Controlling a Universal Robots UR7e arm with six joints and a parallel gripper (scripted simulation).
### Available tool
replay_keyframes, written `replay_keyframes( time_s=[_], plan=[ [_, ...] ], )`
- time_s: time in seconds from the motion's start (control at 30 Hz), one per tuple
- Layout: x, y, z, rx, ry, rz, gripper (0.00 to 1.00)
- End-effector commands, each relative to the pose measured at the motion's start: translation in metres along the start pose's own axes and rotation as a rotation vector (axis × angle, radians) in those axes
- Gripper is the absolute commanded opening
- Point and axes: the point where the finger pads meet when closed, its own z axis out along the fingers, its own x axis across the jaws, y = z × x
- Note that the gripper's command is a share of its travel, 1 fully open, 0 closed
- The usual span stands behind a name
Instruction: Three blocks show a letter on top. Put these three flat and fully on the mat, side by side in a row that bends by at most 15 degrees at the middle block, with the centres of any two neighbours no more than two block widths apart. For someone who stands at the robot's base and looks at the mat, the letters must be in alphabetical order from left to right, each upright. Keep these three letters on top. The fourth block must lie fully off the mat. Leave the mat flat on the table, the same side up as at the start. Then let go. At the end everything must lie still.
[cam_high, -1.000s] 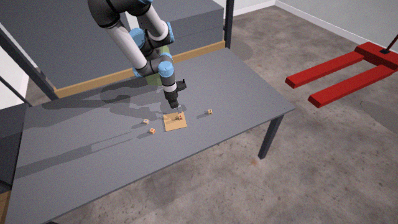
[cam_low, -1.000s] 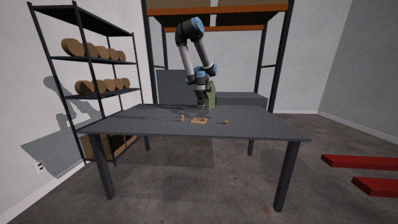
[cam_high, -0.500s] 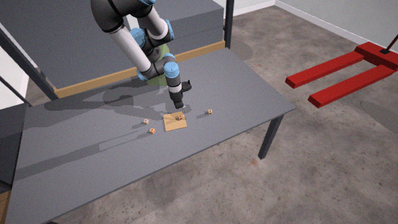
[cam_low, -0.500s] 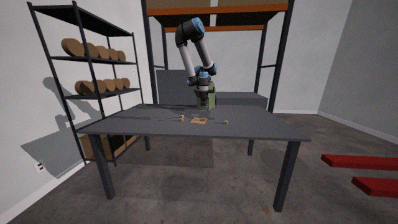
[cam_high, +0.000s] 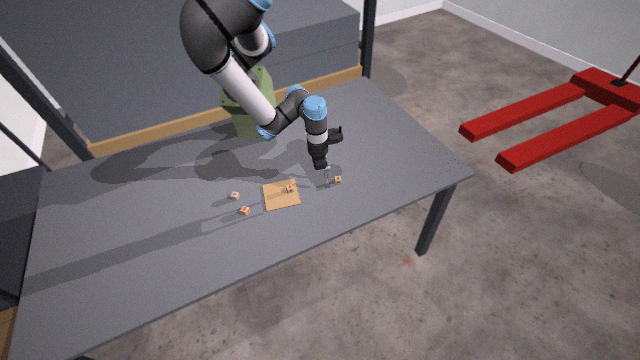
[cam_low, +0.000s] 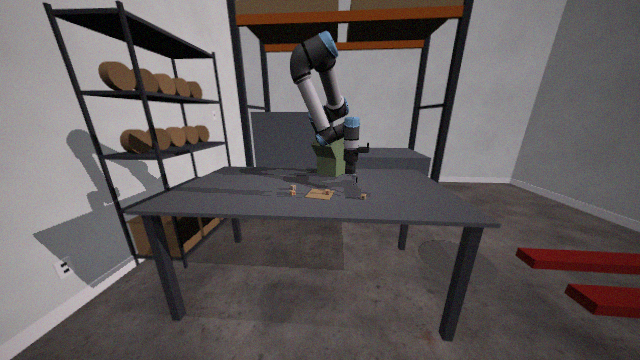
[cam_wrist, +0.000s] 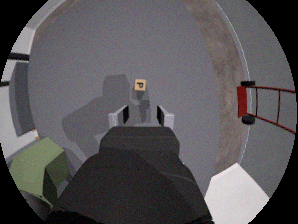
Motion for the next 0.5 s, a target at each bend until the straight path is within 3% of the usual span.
replay_keyframes(
  time_s=[0.0, 0.47],
  plan=[
    [-0.0072, -0.0434, -0.0018, -0.008, 0.013, 0.069, 1.00],
    [-0.0097, -0.0513, -0.0027, -0.009, 0.016, 0.080, 1.00]
  ],
)
